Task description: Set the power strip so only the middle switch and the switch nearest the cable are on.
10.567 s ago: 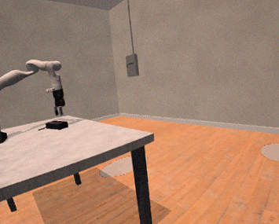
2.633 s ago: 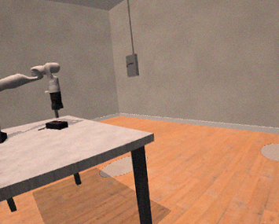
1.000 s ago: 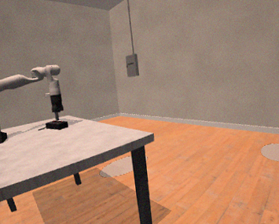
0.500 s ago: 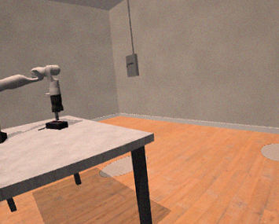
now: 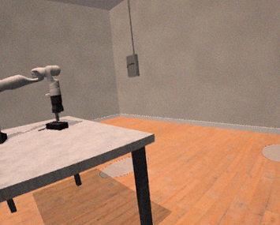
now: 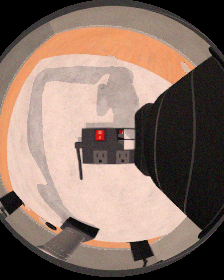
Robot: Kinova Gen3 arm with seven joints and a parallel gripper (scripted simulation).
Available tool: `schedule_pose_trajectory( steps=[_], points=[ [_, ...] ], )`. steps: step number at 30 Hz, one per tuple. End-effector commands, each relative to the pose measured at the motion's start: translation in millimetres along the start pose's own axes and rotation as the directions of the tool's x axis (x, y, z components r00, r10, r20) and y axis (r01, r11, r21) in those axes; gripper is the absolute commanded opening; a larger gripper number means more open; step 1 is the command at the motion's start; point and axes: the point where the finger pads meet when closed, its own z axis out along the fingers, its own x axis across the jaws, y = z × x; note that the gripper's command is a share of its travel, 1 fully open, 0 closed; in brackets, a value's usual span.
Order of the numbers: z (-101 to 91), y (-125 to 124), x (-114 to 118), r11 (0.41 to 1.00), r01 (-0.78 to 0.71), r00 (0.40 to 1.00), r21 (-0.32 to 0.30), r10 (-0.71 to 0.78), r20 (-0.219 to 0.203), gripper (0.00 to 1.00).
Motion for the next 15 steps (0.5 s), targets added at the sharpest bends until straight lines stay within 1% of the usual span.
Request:
schedule_pose_trajectory(
  steps=[1, 15],
  points=[
    [0.3, 0.2, 0.1, 1.0, 0.0, 1.0, -0.001, 0.0, -0.001, 0.0],
    [4.9, 0.2, 0.1, 1.0, 0.0, 1.0, -0.001, 0.0, -0.001, 0.0]
  ],
)
